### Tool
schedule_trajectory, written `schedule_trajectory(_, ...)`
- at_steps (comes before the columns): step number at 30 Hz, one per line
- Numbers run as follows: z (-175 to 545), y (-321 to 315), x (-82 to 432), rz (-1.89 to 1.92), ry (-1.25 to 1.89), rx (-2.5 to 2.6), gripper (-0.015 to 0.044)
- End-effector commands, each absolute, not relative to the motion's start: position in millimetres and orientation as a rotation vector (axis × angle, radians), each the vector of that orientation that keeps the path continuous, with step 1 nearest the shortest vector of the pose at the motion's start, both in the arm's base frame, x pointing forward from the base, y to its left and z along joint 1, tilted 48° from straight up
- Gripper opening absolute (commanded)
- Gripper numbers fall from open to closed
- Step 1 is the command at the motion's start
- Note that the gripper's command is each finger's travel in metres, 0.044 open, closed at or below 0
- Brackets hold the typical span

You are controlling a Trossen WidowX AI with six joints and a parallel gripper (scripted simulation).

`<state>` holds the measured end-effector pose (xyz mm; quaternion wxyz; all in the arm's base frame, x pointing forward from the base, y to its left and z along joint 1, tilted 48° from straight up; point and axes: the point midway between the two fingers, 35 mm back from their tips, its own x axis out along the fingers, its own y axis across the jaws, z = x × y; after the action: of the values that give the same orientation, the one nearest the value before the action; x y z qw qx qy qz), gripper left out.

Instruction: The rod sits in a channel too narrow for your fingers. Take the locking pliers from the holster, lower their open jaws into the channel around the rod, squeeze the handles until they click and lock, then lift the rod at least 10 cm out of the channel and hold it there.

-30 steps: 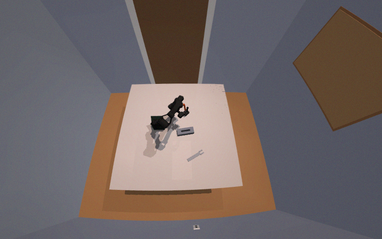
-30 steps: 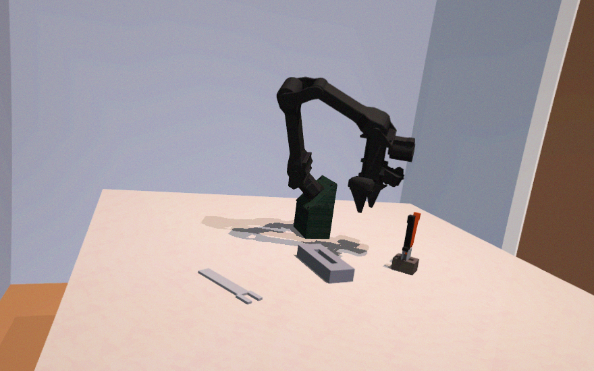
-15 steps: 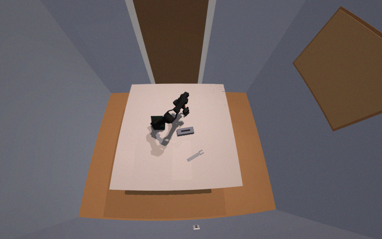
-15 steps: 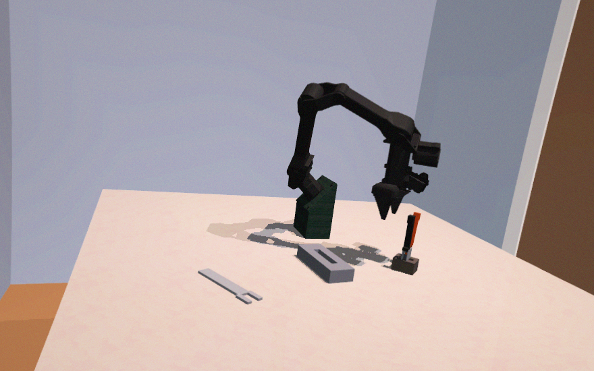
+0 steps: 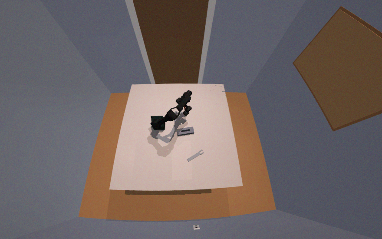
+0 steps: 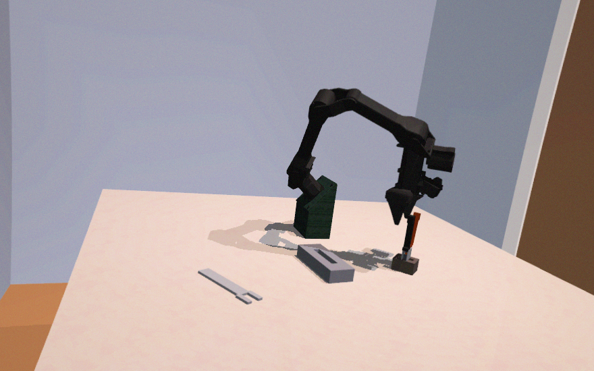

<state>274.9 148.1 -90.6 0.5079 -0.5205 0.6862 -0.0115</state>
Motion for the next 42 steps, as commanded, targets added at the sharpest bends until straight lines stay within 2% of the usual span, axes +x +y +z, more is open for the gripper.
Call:
schedule_trajectory(1,-97,156,286,-0.026,1.649,-1.259,0.044)
schedule_trajectory(42,-125,142,300,-0.027,1.648,-1.259,0.0425)
